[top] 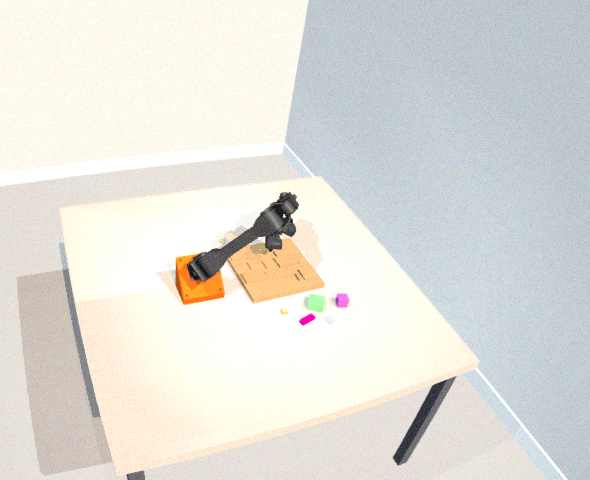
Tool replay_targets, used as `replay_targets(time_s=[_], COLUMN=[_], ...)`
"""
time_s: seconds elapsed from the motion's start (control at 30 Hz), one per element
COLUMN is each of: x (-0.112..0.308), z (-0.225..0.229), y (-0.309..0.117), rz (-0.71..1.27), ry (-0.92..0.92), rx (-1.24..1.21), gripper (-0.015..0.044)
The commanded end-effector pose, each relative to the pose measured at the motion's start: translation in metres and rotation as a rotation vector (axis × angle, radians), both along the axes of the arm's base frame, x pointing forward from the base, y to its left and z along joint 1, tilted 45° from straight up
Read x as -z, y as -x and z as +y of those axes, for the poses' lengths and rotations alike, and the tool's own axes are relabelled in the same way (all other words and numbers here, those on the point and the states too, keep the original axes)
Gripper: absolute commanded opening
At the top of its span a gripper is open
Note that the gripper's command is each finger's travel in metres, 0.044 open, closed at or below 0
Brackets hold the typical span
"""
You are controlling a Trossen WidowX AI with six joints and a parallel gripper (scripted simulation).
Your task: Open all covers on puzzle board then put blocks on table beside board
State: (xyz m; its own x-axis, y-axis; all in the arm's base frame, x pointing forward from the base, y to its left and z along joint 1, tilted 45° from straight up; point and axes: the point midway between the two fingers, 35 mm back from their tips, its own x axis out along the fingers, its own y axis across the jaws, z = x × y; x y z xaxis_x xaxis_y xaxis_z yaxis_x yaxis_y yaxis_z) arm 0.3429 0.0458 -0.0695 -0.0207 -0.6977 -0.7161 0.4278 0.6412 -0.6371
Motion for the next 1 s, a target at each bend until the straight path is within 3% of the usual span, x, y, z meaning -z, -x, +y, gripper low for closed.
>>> replay_targets(time_s=[0.0,0.97], x=[-0.005,-0.047], z=[0.004,0.042], y=[-0.001,-0.001], rz=[-0.005,-0.003], ry=[-0.004,-0.006], rx=[0.006,0.006], gripper=[0.0080,0.0080])
